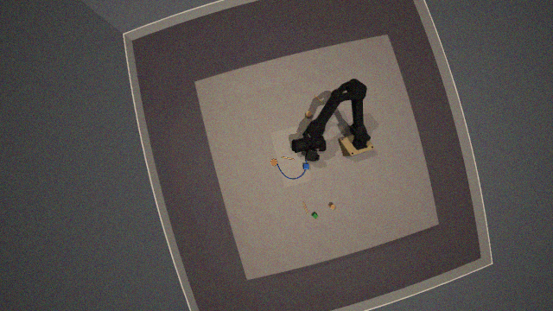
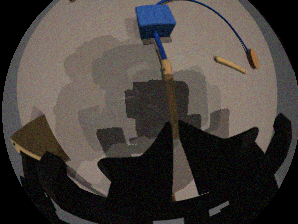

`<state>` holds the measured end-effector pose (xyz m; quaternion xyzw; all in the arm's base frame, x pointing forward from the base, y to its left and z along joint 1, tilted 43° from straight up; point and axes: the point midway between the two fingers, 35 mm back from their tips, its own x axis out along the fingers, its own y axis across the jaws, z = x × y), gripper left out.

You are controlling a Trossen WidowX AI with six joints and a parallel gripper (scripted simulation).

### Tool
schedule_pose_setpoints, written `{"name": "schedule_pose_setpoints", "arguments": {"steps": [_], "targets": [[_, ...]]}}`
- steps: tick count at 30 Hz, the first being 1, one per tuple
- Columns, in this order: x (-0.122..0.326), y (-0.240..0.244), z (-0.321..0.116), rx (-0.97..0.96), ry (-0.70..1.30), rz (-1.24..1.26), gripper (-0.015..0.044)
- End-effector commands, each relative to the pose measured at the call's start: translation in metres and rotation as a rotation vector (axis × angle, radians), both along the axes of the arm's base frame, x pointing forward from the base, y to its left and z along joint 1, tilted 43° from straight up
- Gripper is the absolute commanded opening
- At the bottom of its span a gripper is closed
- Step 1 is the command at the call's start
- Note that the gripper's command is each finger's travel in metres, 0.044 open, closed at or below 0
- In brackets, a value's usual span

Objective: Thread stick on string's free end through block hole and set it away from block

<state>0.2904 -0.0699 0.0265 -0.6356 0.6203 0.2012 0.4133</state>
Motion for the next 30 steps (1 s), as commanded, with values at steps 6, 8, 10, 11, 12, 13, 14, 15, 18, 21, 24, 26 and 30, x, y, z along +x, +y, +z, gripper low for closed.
{"name": "schedule_pose_setpoints", "arguments": {"steps": [6,8,10,11,12,13,14,15,18,21,24,26,30], "targets": [[-0.004,-0.004,0.005,-0.004,0.005,0.0,0.0],[-0.004,-0.008,0.005,0.0,0.015,-0.011,0.0],[-0.003,-0.015,0.005,0.007,0.032,-0.031,0.0],[-0.003,-0.018,0.005,0.011,0.041,-0.041,0.0],[-0.003,-0.021,0.005,0.014,0.047,-0.048,0.0],[-0.003,-0.022,0.005,0.016,0.051,-0.052,0.0],[-0.003,-0.022,0.005,0.016,0.052,-0.054,0.0],[-0.003,-0.022,0.005,0.016,0.052,-0.054,0.0],[-0.003,-0.022,0.005,0.016,0.052,-0.054,0.0],[-0.003,-0.022,0.005,0.016,0.052,-0.054,0.0],[-0.003,-0.022,0.005,0.016,0.052,-0.054,0.0],[-0.003,-0.022,0.005,0.016,0.052,-0.054,0.0],[-0.003,-0.022,0.005,0.016,0.052,-0.054,0.0]]}}
